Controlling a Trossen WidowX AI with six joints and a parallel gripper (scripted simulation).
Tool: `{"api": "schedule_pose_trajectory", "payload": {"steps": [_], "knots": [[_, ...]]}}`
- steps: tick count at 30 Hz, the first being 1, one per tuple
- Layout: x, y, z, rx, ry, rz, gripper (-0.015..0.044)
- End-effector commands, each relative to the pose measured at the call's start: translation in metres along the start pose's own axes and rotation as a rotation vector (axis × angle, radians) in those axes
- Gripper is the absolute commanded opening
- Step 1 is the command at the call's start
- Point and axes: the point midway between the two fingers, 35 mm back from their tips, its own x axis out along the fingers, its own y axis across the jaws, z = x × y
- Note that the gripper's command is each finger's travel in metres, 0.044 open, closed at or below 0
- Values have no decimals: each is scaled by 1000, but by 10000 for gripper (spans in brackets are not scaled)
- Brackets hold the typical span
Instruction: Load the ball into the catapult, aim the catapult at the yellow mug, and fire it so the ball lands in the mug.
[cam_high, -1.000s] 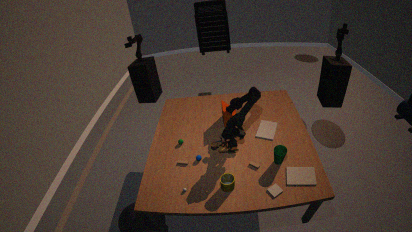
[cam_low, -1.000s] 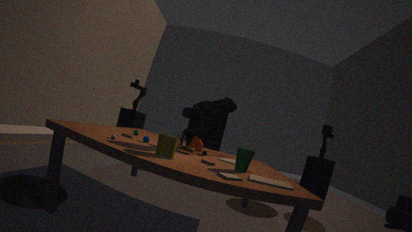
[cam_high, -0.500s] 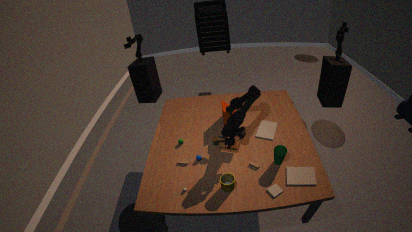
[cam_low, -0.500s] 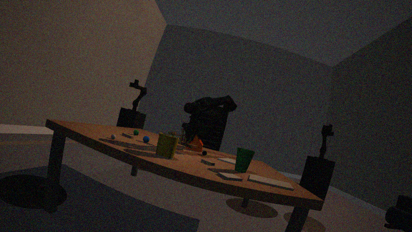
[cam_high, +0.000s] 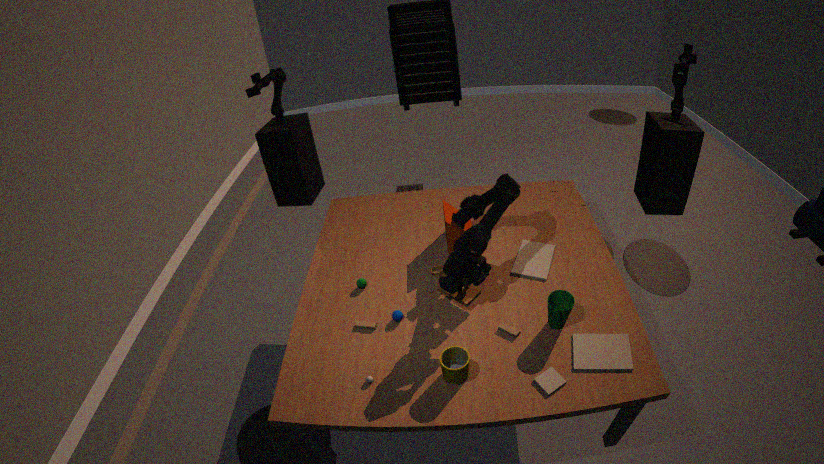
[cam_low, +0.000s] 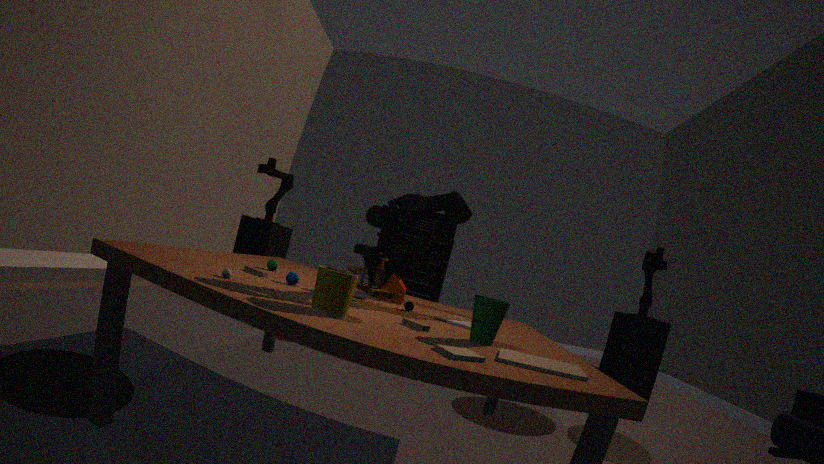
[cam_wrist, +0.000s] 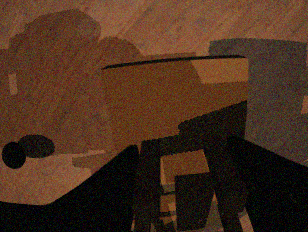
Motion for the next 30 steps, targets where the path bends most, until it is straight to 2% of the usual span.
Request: {"api": "schedule_pose_trajectory", "payload": {"steps": [1,30], "knots": [[-7,-6,5,40,-9,-17,0],[35,-9,5,41,-11,-16,0]]}}
